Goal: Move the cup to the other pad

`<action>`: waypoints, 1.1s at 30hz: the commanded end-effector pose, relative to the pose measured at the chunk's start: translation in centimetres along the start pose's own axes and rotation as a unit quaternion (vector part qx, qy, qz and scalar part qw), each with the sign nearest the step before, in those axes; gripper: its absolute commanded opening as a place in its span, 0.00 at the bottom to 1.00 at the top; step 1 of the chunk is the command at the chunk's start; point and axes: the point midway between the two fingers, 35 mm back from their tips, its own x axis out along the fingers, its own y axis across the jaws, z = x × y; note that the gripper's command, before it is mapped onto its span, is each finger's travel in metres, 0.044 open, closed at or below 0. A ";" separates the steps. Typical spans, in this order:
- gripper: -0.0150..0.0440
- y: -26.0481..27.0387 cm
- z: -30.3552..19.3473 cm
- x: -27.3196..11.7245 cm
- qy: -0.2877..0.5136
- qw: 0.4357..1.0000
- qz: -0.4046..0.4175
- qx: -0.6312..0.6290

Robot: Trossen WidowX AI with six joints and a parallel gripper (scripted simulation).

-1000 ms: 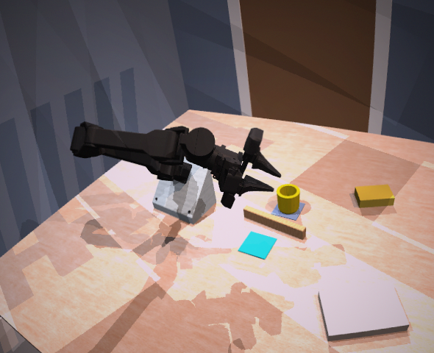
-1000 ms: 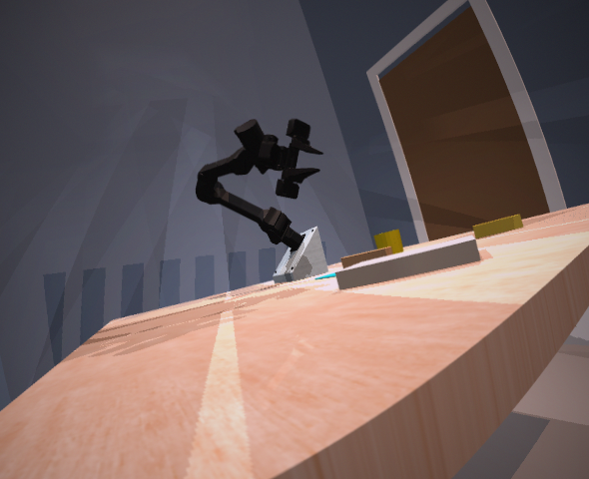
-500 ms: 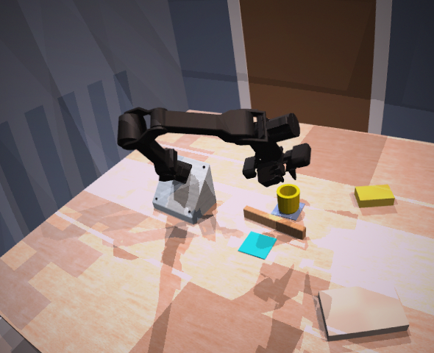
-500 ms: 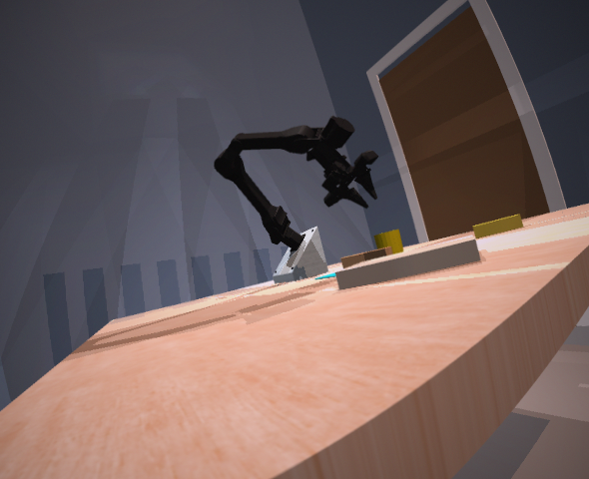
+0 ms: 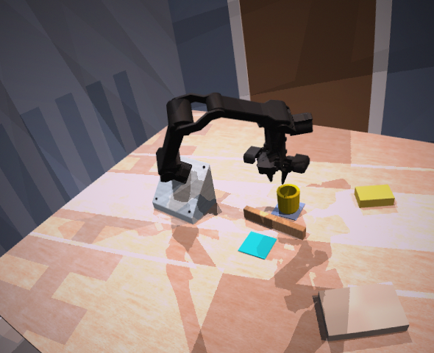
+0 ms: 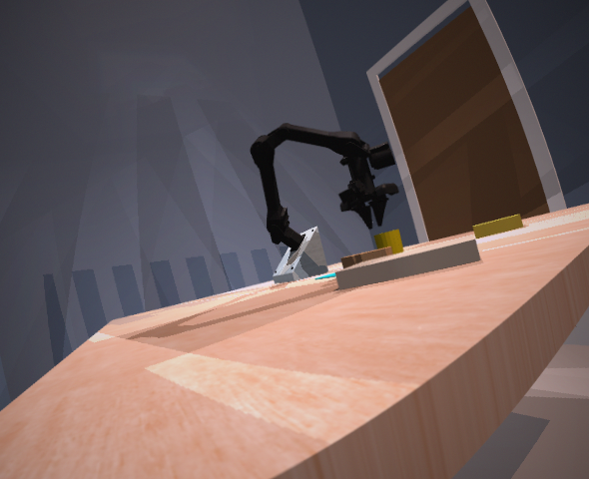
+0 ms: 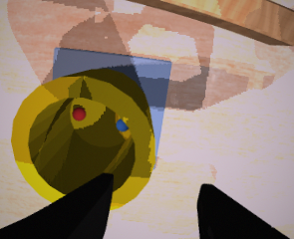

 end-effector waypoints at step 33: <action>0.54 0.6 0.1 4.8 -0.004 1.000 0.005 0.010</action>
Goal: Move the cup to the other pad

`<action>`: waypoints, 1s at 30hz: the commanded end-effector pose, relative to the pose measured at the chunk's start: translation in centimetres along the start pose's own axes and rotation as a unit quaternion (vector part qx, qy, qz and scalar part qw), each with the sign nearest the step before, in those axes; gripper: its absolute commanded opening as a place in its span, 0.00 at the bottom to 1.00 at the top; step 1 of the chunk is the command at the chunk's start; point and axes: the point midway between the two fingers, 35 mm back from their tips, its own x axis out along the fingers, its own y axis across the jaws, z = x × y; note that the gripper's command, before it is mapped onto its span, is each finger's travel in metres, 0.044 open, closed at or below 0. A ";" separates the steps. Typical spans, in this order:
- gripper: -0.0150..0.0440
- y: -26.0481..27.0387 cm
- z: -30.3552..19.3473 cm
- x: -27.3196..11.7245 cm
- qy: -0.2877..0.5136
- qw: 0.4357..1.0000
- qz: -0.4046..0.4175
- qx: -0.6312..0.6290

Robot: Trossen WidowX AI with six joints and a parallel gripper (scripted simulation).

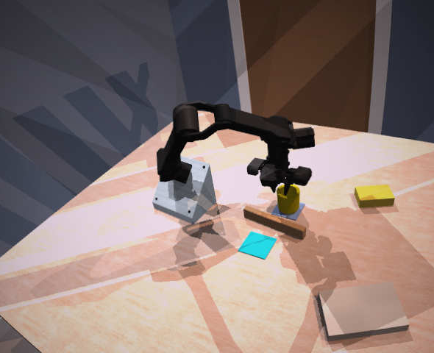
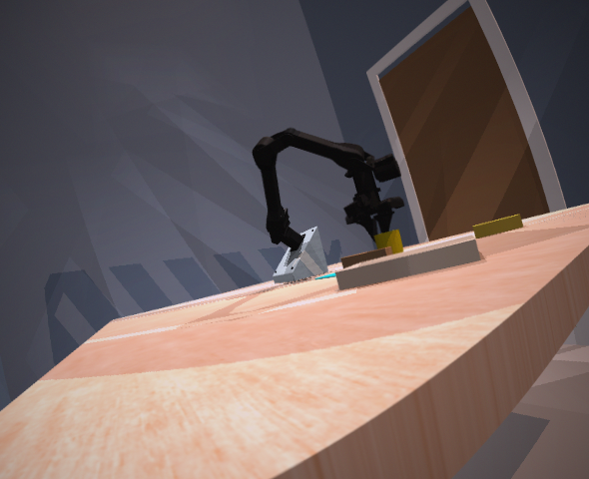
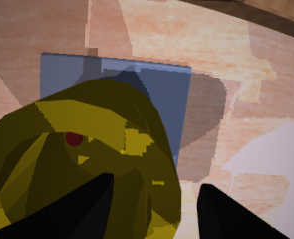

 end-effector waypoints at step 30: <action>0.33 -0.2 0.1 1.8 -0.002 1.000 -0.002 0.000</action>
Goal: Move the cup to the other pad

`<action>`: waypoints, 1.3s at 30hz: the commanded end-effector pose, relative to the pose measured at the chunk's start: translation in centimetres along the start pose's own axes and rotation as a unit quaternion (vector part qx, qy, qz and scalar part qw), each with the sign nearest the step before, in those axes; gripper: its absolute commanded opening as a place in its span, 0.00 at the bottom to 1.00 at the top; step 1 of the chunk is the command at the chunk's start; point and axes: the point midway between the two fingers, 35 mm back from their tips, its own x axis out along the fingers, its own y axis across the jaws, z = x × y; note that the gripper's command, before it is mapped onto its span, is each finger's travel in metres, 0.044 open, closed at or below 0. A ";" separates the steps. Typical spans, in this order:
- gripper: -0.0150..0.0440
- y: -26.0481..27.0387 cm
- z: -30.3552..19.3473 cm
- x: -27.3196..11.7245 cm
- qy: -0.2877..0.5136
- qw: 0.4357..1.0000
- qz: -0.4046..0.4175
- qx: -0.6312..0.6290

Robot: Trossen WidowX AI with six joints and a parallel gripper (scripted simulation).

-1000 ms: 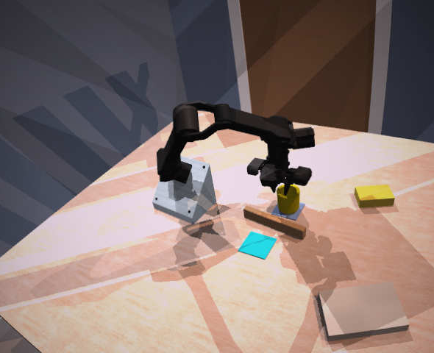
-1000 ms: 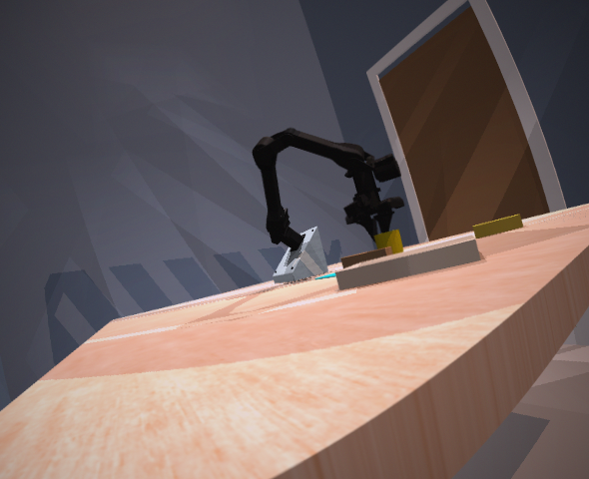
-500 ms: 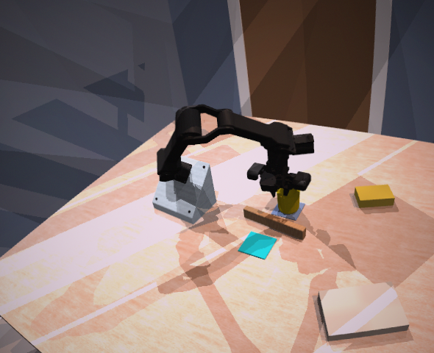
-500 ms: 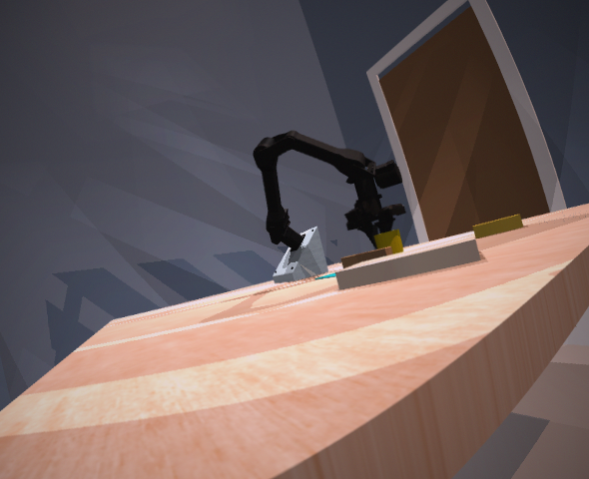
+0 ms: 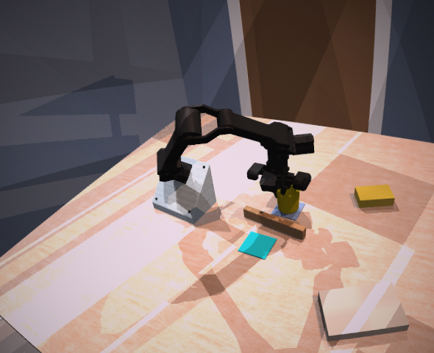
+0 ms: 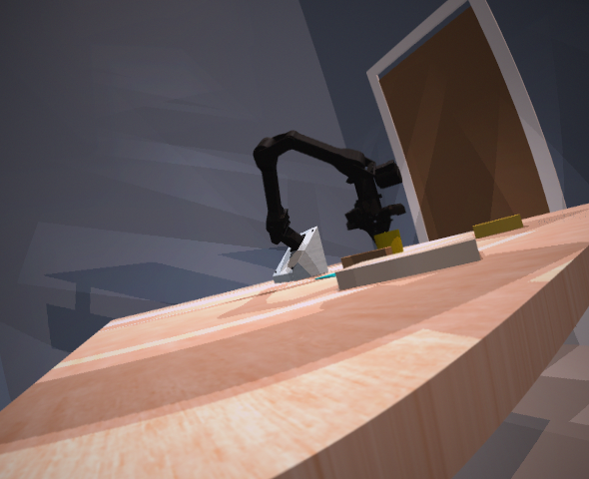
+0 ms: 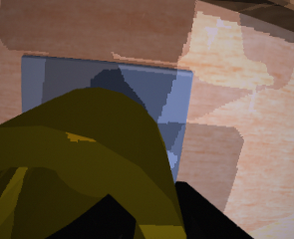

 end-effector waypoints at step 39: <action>0.25 -0.3 0.0 -5.7 -0.003 1.000 0.002 -0.006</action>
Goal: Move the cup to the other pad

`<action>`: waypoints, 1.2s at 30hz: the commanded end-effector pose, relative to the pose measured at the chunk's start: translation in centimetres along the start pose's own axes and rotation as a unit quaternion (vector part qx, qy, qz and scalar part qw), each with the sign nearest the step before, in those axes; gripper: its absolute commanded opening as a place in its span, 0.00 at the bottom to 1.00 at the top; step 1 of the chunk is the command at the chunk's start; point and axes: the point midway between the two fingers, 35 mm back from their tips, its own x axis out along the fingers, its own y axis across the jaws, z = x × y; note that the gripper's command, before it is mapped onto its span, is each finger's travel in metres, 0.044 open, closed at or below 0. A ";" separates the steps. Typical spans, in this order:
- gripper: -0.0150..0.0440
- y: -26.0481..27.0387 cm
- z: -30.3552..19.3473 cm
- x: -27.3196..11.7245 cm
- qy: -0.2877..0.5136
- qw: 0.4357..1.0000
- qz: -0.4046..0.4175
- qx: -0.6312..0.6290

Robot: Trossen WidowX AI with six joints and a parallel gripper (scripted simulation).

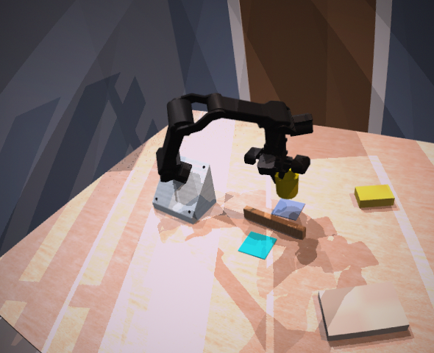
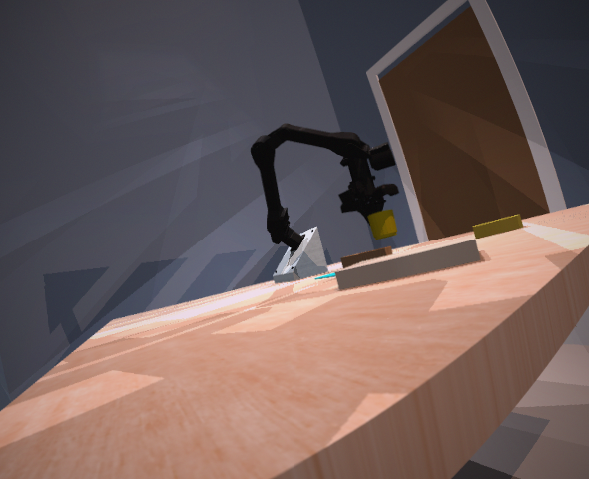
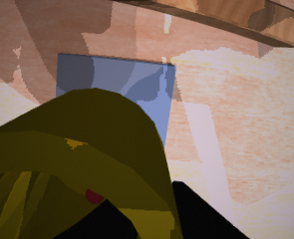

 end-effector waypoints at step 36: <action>0.25 -0.7 6.8 -0.1 0.000 1.000 -0.001 0.001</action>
